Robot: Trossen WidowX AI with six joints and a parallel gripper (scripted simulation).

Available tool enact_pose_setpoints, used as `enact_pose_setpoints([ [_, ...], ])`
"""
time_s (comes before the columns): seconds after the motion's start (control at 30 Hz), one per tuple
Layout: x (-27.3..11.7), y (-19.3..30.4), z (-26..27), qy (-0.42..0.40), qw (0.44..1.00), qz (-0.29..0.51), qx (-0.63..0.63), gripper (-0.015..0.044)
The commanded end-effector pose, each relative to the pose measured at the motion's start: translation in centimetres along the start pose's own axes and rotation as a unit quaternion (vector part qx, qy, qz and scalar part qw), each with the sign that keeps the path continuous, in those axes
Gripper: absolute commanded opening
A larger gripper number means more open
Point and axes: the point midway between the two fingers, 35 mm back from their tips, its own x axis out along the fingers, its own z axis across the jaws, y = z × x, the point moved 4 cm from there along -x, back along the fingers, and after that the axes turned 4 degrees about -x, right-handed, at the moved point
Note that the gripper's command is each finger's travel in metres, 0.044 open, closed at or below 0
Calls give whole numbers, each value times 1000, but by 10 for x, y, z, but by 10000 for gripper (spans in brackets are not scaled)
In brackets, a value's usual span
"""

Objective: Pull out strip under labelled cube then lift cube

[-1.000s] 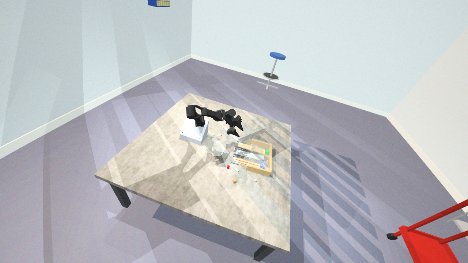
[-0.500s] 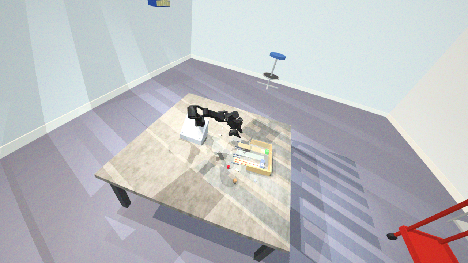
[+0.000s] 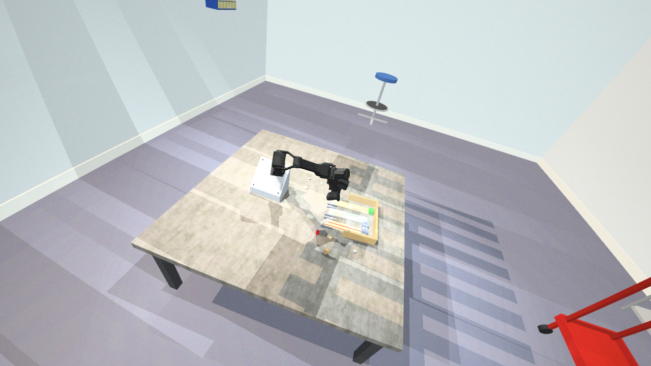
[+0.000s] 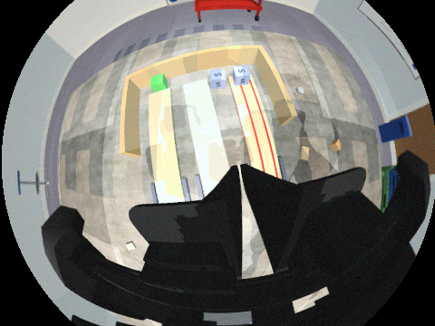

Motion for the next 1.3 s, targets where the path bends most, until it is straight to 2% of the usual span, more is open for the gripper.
enact_pose_setpoints([
  [0.0, 46, -1, -53, -34, 986, 164, -9, 0],
  [0.23, 60, 8, -78, -51, 971, 235, -13, 0],
  [0.7, 59, 11, -74, -51, 971, 235, -13, 0],
  [1.27, 85, 21, -70, -51, 971, 235, -13, 0],
])
